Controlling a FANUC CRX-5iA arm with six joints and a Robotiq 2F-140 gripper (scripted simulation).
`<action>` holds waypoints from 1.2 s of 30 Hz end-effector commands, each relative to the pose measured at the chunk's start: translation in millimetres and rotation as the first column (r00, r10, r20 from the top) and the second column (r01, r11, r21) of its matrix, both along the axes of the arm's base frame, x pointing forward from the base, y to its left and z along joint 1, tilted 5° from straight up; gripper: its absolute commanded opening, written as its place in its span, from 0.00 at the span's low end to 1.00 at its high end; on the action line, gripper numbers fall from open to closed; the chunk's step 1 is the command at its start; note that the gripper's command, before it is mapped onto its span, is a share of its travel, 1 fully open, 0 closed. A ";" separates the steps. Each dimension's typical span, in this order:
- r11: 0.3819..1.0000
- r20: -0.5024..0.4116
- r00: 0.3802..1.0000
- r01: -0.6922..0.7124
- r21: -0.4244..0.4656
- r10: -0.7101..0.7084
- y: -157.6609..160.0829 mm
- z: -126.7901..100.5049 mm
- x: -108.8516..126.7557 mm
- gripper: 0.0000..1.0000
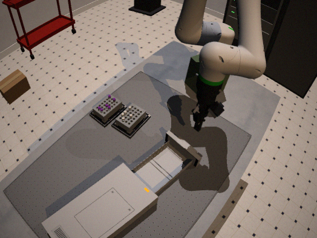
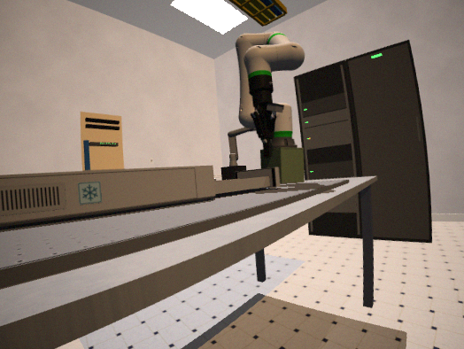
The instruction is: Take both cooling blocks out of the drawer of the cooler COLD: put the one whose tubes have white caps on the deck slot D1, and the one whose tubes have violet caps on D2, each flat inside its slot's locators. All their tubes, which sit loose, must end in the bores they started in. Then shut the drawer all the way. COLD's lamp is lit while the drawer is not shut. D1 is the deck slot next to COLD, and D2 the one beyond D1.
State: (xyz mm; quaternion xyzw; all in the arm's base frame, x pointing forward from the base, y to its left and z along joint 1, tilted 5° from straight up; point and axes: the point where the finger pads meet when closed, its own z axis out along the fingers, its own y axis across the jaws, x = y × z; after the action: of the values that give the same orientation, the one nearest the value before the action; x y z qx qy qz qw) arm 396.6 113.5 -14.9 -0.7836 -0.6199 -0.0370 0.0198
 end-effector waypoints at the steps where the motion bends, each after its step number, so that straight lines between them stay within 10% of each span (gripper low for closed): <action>1: 1.000 0.002 1.000 0.000 0.000 0.000 0.5 -3.6 0.9 0.10; 36: 1.000 0.002 1.000 0.000 0.000 0.000 3.7 -44.8 2.3 0.10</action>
State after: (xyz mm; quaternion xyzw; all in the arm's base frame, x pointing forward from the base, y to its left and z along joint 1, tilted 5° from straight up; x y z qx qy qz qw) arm 398.0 116.8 -57.3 -0.7835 -0.6200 -0.0369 0.0198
